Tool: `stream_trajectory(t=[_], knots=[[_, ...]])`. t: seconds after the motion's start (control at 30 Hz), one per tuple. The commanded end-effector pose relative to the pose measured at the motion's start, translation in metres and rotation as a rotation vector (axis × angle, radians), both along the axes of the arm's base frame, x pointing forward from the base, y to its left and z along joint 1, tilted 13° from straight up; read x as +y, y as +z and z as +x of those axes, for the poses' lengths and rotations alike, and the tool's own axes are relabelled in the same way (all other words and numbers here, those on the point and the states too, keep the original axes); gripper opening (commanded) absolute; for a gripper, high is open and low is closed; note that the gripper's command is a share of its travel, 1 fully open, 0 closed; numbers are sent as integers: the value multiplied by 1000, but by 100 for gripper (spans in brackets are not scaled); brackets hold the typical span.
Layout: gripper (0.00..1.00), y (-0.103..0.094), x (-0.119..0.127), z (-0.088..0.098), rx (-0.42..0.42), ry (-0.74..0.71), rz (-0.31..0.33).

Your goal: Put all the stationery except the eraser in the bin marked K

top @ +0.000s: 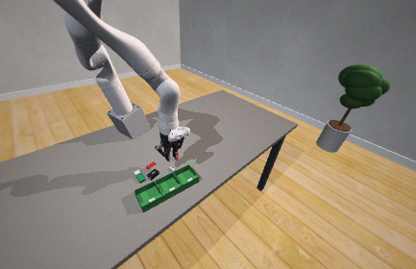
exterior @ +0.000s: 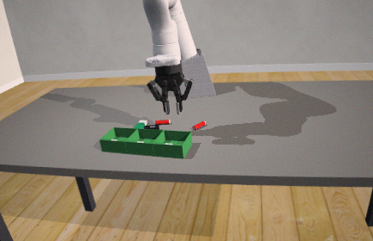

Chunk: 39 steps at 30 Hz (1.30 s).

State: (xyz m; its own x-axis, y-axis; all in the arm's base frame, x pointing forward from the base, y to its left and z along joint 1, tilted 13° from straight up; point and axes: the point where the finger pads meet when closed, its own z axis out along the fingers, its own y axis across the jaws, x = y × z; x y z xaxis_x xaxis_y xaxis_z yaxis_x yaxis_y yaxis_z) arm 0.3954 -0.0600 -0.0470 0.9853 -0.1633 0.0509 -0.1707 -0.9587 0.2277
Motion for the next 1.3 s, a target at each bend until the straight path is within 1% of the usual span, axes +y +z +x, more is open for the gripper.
stream_trajectory(t=[0.0,0.3,0.4,0.47,0.87,1.27], knots=[[30,1,0,1,-2,0,0],[30,1,0,1,-2,0,0],[30,-11,-3,1,-2,0,0],[30,-11,-3,1,-2,0,0],[30,-57,-11,-3,-2,0,0],[30,-57,-12,-1,-2,0,0]])
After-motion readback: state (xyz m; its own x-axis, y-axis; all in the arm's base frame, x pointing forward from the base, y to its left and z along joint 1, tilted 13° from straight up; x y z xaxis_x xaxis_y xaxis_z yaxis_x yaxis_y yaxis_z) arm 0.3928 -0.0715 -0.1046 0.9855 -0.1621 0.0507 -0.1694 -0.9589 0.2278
